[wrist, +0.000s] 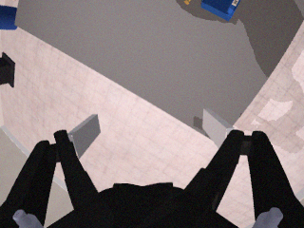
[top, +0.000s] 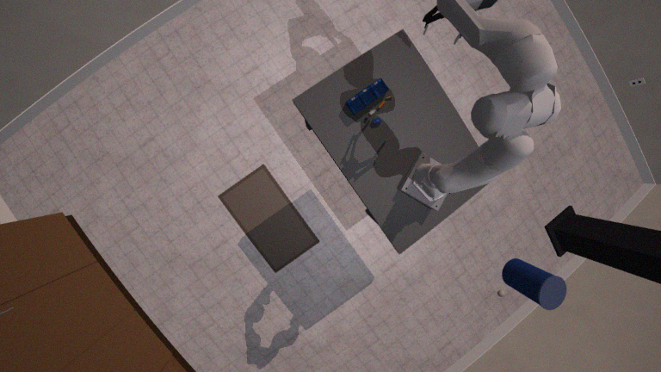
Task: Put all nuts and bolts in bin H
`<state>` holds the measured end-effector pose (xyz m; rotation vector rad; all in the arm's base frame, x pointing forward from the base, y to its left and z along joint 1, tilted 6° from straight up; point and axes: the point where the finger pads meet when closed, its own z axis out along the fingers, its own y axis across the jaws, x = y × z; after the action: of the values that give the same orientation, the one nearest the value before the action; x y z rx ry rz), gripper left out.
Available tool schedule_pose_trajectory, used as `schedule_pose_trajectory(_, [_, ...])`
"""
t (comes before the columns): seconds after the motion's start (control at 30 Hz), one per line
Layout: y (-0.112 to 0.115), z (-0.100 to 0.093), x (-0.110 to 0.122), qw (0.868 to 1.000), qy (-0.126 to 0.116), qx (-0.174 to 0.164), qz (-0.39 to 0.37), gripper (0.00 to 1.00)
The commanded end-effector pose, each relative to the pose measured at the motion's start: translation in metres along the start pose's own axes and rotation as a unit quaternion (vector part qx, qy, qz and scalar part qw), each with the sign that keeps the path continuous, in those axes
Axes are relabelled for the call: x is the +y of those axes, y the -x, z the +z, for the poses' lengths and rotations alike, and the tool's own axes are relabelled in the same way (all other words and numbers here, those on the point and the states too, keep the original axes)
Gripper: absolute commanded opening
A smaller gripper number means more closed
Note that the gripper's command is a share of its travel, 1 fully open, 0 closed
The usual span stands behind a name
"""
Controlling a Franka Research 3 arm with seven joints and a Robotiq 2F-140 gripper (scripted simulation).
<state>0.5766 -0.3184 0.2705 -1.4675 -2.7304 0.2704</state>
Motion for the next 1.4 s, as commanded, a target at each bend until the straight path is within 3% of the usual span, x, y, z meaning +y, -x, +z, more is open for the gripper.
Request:
schedule_pose_trajectory(0.0, [0.0,0.0,0.0,1.0,0.0,0.0,0.0,1.0])
schedule_pose_trajectory(0.53, [0.0,0.0,0.0,1.0,0.0,0.0,0.0,1.0])
schedule_pose_trajectory(0.57, [0.0,0.008,0.002,1.0,0.0,0.0,0.0,0.05])
schedule_pose_trajectory(0.8, [-0.003,0.06,0.017,1.0,0.0,0.0,0.0,0.05])
schedule_pose_trajectory(0.9, [-0.011,0.059,0.019,1.0,0.001,0.004,0.025,0.05])
schedule_pose_trajectory(1.03, [-0.025,0.056,0.017,0.997,0.0,0.012,-0.075,0.05])
schedule_pose_trajectory(1.37, [-0.039,0.05,0.025,0.986,0.007,0.011,-0.165,0.05])
